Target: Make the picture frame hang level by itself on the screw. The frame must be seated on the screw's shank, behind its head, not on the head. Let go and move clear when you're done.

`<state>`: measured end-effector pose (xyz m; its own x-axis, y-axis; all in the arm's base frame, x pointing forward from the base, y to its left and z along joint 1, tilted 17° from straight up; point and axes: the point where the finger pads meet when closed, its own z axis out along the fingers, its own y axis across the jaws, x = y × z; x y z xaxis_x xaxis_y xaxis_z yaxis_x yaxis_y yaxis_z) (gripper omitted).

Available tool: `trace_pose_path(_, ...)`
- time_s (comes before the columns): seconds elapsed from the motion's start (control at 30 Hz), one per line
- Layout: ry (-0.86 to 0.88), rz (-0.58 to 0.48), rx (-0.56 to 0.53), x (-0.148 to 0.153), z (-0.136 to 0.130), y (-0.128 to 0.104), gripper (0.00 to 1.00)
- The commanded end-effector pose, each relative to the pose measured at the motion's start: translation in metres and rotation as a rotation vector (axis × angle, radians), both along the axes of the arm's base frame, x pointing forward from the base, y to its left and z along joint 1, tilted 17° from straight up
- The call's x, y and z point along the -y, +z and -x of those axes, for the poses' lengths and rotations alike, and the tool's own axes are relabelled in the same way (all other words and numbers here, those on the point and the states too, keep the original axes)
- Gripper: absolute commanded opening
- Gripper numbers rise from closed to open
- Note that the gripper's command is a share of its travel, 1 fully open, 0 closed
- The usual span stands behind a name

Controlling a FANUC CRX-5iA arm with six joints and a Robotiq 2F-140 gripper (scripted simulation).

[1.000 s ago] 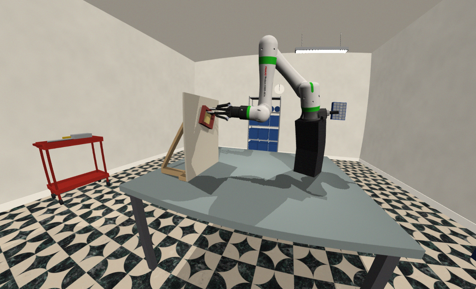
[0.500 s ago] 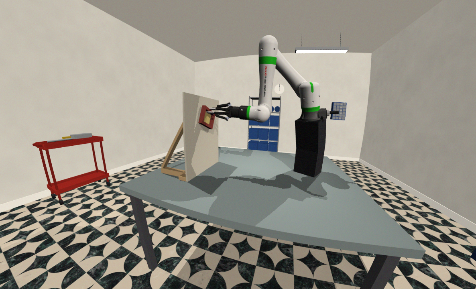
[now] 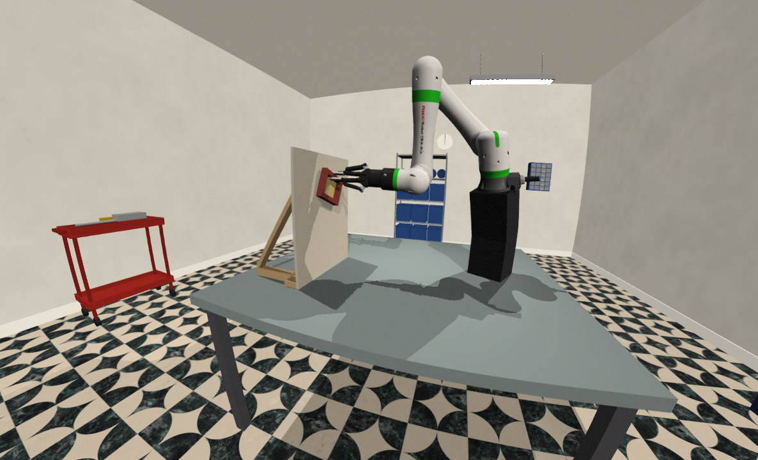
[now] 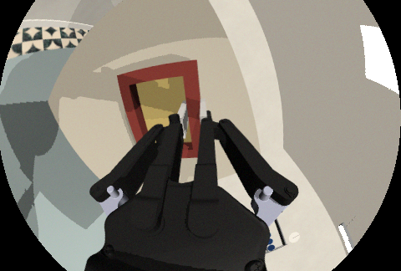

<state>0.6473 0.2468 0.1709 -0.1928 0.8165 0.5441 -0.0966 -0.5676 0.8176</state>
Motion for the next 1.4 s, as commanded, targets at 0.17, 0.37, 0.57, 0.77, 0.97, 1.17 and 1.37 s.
trace_pose_path(0.17,0.0,0.0,0.0,0.0006,0.0,0.001,0.0)
trace_pose_path(0.37,0.0,0.0,0.0,0.0014,0.0001,0.0022,0.0)
trace_pose_path(0.57,0.0,0.0,0.0,0.002,0.0002,0.003,0.0)
trace_pose_path(0.77,0.0,0.0,0.0,0.0022,0.0003,0.0034,0.0)
trace_pose_path(0.97,0.0,0.0,0.0,0.0023,0.0003,0.0034,0.0)
trace_pose_path(1.17,0.0,0.0,0.0,0.0023,0.0003,0.0034,0.0)
trace_pose_path(1.37,0.0,0.0,0.0,0.0023,0.0003,0.0034,0.0)
